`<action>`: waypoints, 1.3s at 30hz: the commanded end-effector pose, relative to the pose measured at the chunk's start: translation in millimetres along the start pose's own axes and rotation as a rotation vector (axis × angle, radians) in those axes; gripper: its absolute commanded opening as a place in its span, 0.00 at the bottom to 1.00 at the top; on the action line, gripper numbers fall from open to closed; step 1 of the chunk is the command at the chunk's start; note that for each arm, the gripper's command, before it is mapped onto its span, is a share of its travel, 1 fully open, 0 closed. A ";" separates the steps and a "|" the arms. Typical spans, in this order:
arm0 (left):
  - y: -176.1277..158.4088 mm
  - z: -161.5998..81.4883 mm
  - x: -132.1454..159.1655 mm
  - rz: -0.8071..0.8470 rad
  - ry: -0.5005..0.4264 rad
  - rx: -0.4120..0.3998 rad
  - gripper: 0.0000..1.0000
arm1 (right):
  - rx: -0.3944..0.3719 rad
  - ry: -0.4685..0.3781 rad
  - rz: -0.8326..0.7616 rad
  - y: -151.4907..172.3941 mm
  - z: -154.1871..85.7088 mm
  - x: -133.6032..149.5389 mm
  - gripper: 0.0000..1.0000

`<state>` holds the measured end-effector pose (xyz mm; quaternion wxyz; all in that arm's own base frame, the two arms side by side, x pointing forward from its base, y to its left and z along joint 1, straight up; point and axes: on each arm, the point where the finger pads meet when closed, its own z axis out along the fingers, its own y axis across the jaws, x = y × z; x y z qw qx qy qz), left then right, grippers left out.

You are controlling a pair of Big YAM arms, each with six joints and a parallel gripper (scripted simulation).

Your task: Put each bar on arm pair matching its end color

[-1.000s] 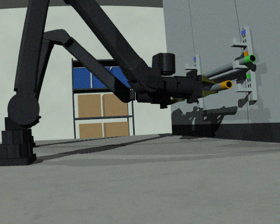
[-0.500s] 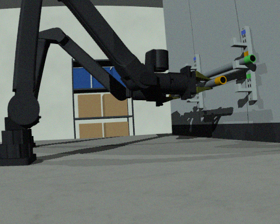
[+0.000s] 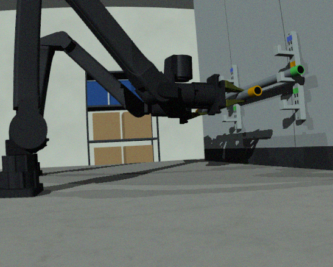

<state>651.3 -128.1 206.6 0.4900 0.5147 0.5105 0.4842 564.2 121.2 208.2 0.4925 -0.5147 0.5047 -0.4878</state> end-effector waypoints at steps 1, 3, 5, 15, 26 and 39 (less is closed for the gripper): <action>44.6 -7.8 5.6 -0.009 0.018 -0.080 0.00 | 0.083 0.010 0.034 -46.4 -7.4 3.1 0.00; 45.7 -11.2 5.4 -0.009 0.018 -0.080 0.00 | 0.083 0.010 0.034 -47.4 -10.8 3.2 0.00; 45.7 -11.2 5.4 -0.009 0.018 -0.080 0.00 | 0.083 0.010 0.034 -47.4 -10.8 3.2 0.00; 45.5 -27.9 5.0 -0.009 0.018 -0.080 0.00 | 0.083 0.009 0.034 -46.7 -27.5 3.4 0.00; 44.7 -42.9 4.8 -0.009 0.018 -0.080 0.00 | 0.083 0.009 0.034 -45.4 -42.4 3.4 0.00; 42.7 -61.1 4.5 -0.009 0.018 -0.080 0.00 | 0.083 0.009 0.034 -42.9 -60.7 3.4 0.00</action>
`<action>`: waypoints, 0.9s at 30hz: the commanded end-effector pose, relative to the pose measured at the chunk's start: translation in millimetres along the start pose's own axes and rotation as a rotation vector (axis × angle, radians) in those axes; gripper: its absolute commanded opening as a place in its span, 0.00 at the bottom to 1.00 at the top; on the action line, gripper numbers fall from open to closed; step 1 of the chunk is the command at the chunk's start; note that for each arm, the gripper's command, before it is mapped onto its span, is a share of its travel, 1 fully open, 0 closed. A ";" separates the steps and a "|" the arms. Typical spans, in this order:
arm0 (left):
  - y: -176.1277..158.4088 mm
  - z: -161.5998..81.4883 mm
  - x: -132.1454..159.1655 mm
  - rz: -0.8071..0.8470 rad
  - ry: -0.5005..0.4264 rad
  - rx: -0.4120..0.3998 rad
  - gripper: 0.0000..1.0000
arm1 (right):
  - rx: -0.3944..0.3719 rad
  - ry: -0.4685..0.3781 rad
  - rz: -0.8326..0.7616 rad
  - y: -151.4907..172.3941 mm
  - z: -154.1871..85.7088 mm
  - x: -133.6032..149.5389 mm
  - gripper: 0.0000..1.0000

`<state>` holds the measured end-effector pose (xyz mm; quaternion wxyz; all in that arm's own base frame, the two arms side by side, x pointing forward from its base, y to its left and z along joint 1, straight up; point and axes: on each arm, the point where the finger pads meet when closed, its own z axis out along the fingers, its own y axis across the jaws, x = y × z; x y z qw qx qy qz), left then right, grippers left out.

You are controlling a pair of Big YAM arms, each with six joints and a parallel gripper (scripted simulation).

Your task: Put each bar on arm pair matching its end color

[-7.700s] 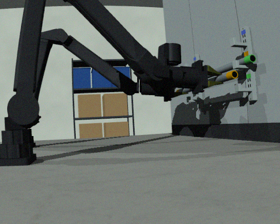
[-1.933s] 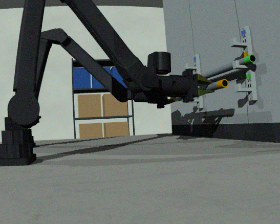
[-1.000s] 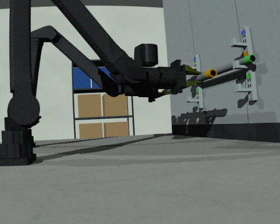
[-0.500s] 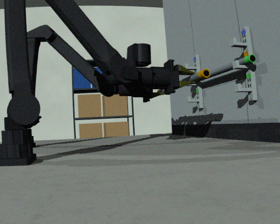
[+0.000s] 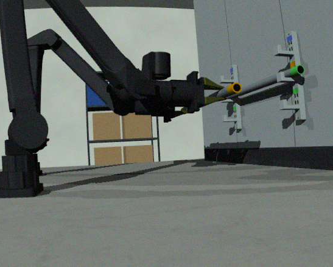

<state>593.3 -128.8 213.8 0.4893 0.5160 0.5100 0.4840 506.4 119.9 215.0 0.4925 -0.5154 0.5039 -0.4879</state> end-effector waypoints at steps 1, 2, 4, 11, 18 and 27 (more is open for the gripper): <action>38.1 -4.6 5.9 -0.011 0.019 -0.082 0.00 | 0.082 0.011 0.035 -38.0 -4.3 3.0 0.00; 37.9 -6.3 5.8 -0.011 0.019 -0.082 0.00 | 0.082 0.011 0.035 -37.7 -5.9 3.0 0.00; 37.5 -9.6 5.8 -0.011 0.019 -0.082 0.00 | 0.082 0.011 0.035 -37.2 -9.3 2.9 0.00; 35.9 -21.2 5.6 -0.011 0.019 -0.082 0.00 | 0.082 0.011 0.035 -35.4 -20.9 2.9 0.00; 34.8 -29.5 5.5 -0.011 0.019 -0.082 0.00 | 0.082 0.011 0.035 -34.1 -29.2 2.9 0.00; 33.0 -44.4 5.3 -0.011 0.019 -0.082 0.00 | 0.082 0.011 0.035 -32.0 -44.1 2.8 0.00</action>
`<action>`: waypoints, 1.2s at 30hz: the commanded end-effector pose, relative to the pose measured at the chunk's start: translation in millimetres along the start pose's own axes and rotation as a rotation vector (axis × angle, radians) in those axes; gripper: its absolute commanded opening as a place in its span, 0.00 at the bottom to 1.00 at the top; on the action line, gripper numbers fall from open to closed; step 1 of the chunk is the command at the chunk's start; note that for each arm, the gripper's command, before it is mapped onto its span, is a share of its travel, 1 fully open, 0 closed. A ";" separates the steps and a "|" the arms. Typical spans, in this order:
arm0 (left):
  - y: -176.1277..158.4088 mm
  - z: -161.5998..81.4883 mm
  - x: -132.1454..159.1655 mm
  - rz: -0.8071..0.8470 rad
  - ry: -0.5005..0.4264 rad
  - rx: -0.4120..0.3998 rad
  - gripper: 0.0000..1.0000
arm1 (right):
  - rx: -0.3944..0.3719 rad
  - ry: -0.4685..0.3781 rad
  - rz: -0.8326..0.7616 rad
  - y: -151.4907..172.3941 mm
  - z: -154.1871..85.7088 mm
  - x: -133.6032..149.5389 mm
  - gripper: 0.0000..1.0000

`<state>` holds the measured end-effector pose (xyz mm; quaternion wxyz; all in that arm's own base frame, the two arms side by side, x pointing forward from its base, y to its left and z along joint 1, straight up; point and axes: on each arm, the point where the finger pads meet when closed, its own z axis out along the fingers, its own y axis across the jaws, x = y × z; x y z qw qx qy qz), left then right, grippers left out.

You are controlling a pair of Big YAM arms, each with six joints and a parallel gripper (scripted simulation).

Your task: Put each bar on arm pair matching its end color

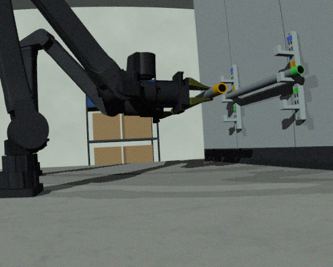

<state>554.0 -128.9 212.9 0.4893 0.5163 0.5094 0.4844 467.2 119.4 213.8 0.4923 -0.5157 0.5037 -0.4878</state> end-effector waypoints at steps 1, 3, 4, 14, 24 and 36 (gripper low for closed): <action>35.8 -6.8 5.8 -0.013 0.019 -0.081 0.00 | 0.083 0.011 0.036 -34.5 -6.6 3.0 0.00; 35.3 -10.1 5.7 -0.013 0.019 -0.081 0.00 | 0.083 0.011 0.036 -34.0 -9.9 3.0 0.00; 35.1 -11.8 5.7 -0.013 0.019 -0.081 0.00 | 0.083 0.011 0.036 -33.8 -11.6 3.0 0.00; 33.4 -25.0 5.5 -0.013 0.019 -0.081 0.00 | 0.083 0.011 0.036 -31.8 -24.9 3.0 0.00; 31.6 -38.3 5.3 -0.013 0.019 -0.081 0.00 | 0.083 0.011 0.036 -29.9 -38.1 2.9 0.00; 29.5 -38.2 5.3 -0.013 0.019 -0.081 0.00 | 0.083 0.011 0.036 -27.4 -38.0 2.9 0.00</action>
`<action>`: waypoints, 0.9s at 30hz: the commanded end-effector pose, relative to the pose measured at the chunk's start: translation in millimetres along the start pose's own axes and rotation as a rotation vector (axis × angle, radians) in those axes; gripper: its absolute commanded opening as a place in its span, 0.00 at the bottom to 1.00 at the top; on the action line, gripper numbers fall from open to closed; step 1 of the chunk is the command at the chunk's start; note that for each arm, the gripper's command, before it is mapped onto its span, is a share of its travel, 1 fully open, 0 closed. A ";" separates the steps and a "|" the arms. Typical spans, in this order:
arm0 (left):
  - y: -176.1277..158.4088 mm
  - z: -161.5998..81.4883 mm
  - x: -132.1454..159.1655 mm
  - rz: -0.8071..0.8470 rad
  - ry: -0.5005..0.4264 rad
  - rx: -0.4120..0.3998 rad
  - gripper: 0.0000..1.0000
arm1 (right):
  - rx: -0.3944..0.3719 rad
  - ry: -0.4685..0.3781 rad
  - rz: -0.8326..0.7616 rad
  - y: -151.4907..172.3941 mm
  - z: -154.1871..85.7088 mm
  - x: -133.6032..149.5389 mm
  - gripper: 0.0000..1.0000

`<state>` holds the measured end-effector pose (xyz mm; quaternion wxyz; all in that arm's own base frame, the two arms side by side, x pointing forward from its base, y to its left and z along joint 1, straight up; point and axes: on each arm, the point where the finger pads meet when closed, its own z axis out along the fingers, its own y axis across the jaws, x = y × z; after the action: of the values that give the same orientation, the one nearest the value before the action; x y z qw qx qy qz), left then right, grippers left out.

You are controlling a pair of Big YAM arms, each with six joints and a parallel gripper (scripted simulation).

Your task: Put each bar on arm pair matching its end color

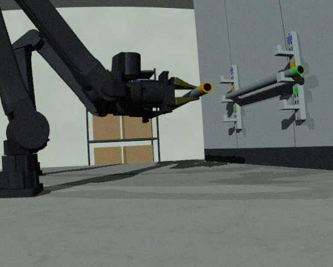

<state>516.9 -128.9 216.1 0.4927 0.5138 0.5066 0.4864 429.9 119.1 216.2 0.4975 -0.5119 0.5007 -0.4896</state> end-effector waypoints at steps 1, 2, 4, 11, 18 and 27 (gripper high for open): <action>28.0 -0.7 5.7 -0.012 0.021 -0.070 0.00 | 0.069 0.014 0.031 -26.3 -0.3 3.0 0.00; 27.8 -0.7 5.7 -0.012 0.021 -0.070 0.00 | 0.069 0.014 0.031 -26.1 -0.3 3.0 0.00; 27.6 -0.7 5.8 -0.012 0.021 -0.070 0.00 | 0.069 0.014 0.031 -25.9 -0.3 3.0 0.00; 26.1 -2.1 5.8 -0.012 0.021 -0.070 0.00 | 0.069 0.013 0.031 -24.3 -1.2 2.9 0.00; 24.3 -3.9 5.8 -0.012 0.021 -0.070 0.00 | 0.069 0.013 0.031 -22.5 -2.2 2.9 0.00; 23.2 -4.9 5.7 -0.012 0.021 -0.070 0.00 | 0.069 0.012 0.031 -21.3 -2.5 2.9 0.00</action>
<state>512.1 -128.6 212.6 0.4931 0.5133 0.5062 0.4869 426.2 119.3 213.0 0.4981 -0.5131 0.4999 -0.4887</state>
